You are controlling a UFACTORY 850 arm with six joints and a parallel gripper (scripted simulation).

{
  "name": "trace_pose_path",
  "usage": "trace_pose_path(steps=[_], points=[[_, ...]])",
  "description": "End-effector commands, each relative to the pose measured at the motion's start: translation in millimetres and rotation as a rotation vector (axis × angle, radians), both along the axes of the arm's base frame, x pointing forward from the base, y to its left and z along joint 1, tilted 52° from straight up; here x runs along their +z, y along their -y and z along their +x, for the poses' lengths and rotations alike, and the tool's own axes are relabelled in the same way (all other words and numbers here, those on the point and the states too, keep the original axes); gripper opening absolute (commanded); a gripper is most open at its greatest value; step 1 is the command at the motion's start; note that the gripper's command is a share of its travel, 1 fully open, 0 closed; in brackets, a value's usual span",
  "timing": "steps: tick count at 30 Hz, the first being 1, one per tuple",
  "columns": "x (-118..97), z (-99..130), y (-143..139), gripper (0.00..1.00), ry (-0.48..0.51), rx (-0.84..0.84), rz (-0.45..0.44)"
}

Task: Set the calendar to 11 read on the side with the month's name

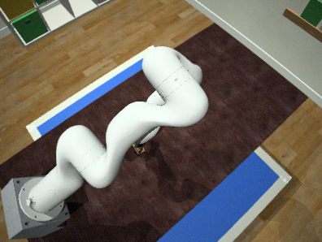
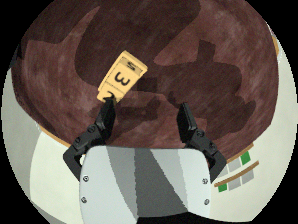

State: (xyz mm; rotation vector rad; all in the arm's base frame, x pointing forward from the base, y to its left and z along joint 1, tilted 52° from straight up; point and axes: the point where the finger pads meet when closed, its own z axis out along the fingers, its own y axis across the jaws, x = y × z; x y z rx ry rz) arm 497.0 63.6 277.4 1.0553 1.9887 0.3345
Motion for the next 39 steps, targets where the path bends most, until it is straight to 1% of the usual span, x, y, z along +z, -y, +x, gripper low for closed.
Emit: trace_pose_path(steps=[1,3,8,10,12,13,15,19,21,23,26,28,32,37,38,39], points=[[4,7,-19,1.00,-0.015,0.047,-0.068],[5,9,-25,1.00,-0.015,0.047,-0.068],[5,9,-25,1.00,-0.017,0.054,-0.076],[6,9,-27,1.00,-0.023,0.083,-0.114],[6,10,-29,1.00,-0.034,0.129,-0.172],[7,12,-35,1.00,-0.037,0.139,-0.185],[10,17,-49,1.00,-0.037,0.139,-0.185],[10,18,-52,1.00,-0.038,0.145,-0.192],[11,18,-53,1.00,-0.045,0.174,-0.229],[11,18,-53,1.00,-0.045,0.174,-0.229],[12,21,-61,1.00,-0.058,0.231,-0.301],[15,26,-75,1.00,-0.058,0.231,-0.301],[16,27,-79,1.00,-0.059,0.237,-0.308],[17,30,-86,1.00,-0.080,0.323,-0.417],[19,33,-96,1.00,-0.080,0.323,-0.417],[19,33,-96,1.00,-0.080,0.323,-0.417]])
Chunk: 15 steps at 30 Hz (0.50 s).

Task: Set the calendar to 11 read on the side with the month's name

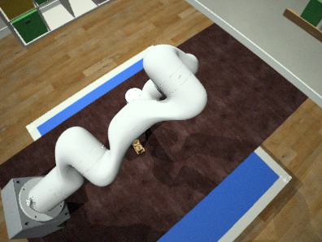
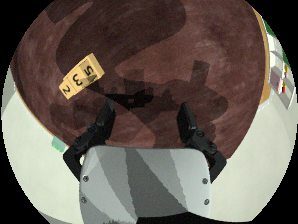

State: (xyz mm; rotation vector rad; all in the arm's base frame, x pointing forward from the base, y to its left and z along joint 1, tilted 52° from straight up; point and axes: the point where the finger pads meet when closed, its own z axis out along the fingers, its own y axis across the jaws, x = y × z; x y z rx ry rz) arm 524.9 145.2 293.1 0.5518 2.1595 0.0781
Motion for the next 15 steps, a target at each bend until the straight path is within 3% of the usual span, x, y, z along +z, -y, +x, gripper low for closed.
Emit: trace_pose_path(steps=[1,15], points=[[3,5,-14,1.00,-0.014,0.031,-0.048],[-6,23,-21,1.00,-0.014,0.031,-0.048]])
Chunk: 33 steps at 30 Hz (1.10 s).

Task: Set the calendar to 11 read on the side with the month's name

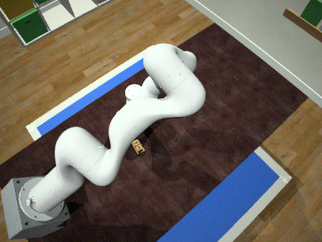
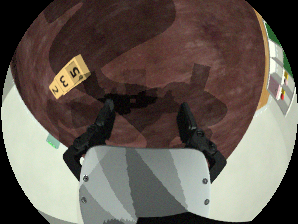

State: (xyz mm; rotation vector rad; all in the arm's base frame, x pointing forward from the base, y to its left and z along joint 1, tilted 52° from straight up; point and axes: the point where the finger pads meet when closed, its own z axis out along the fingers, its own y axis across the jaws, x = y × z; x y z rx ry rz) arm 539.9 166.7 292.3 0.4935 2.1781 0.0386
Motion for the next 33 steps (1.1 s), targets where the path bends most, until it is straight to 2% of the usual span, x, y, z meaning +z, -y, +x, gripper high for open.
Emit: trace_pose_path(steps=[1,9,33], points=[[-7.3,10.0,1.3,1.00,0.001,0.000,0.000],[-13.8,18.1,2.8,1.00,0.001,0.000,0.000],[-13.9,18.4,2.9,1.00,0.001,0.000,0.000]])
